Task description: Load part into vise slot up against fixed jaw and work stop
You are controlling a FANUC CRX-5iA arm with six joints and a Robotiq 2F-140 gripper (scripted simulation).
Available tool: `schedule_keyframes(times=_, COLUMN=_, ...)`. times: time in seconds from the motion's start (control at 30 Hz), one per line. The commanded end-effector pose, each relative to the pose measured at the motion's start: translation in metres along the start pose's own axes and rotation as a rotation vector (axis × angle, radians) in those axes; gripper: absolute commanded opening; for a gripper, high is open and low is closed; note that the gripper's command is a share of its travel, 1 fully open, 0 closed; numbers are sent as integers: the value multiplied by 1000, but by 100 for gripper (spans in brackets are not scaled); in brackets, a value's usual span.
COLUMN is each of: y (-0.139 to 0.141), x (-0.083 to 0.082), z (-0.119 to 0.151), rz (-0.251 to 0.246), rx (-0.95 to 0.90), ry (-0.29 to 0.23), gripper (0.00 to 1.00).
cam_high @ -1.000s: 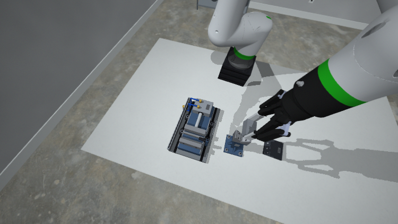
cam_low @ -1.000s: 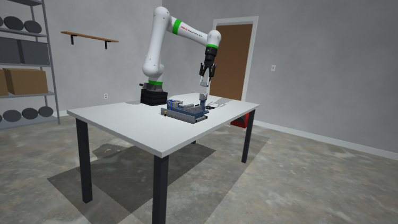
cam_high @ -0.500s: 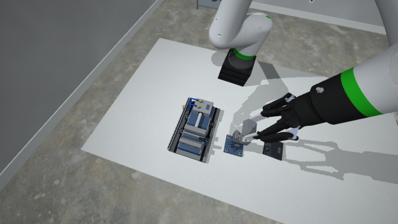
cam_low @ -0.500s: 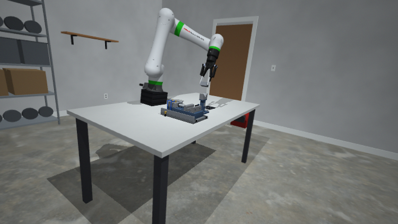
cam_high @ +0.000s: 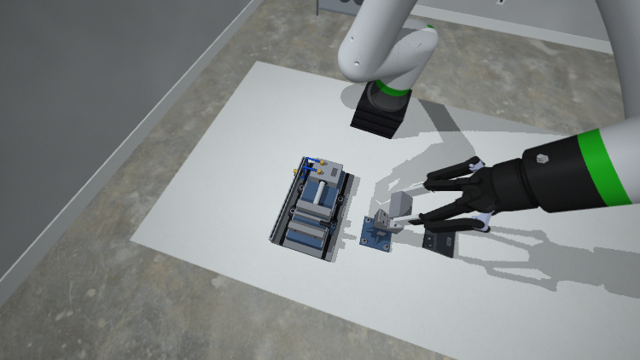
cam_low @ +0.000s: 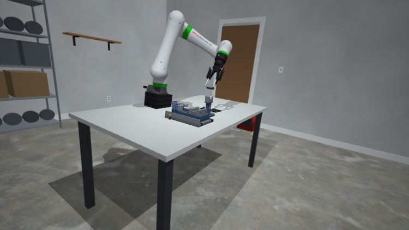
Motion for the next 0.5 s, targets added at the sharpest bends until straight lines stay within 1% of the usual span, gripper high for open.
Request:
schedule_keyframes(times=0.0, y=0, x=0, z=4, rz=4, rx=1, ry=44, gripper=0)
schedule_keyframes(times=0.03, y=-1, x=0, z=5, rz=5, rx=1, ry=56, gripper=0)
schedule_keyframes(times=0.1, y=-1, x=0, z=5, rz=5, rx=1, ry=56, gripper=0)
schedule_keyframes(times=0.3, y=-1, x=1, z=11, rz=11, rx=1, ry=116, gripper=0)
schedule_keyframes(times=0.47, y=-1, x=1, z=15, rz=14, rx=1, ry=154, gripper=0)
Point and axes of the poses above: the point where the finger pads meet when closed, its own x axis out along the fingers, its own y axis across the jaws, z = x × y, the point moved 7 cm from there along -x, back along the fingers, and after that the axes turned 5 degrees about -x, right-handed, at the moved point
